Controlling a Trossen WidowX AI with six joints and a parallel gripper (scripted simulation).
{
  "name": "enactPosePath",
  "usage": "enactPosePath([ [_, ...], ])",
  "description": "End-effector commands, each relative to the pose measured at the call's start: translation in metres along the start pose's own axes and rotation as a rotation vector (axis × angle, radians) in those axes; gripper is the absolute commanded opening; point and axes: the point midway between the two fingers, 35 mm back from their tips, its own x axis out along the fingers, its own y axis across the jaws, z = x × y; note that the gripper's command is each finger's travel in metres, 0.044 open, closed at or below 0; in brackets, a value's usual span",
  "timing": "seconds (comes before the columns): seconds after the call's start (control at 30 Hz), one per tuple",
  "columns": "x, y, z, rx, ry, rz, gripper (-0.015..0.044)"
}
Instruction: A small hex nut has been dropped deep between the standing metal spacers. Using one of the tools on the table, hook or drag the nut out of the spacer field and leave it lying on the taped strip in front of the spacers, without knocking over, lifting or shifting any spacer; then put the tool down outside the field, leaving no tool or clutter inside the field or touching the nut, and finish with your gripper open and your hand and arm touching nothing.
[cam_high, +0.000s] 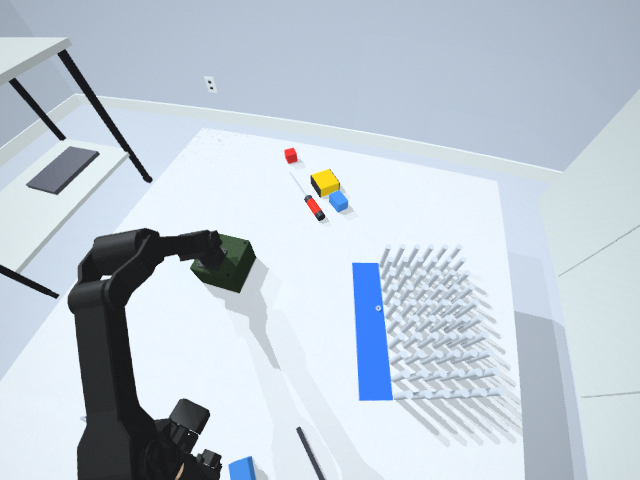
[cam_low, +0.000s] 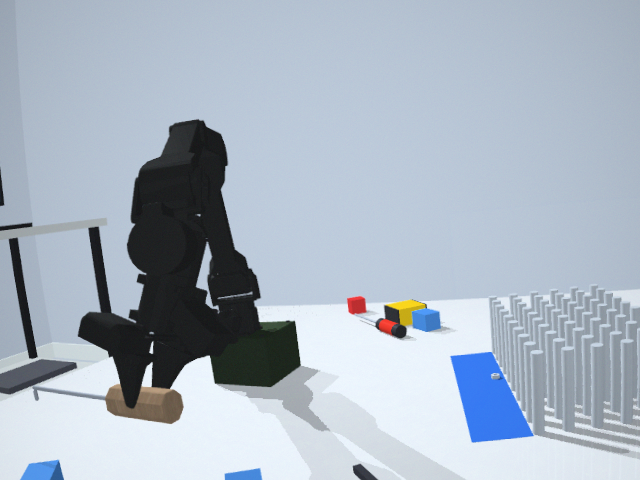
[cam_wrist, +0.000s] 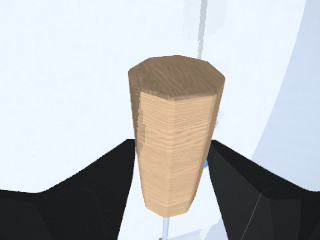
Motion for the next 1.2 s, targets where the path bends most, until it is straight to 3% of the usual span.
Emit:
enactPosePath([
  [0.0,0.004,0.000,0.000,-0.003,0.006,-0.005,0.0000],
  [1.17,0.038,0.011,0.009,-0.003,0.006,-0.005,0.0000],
])
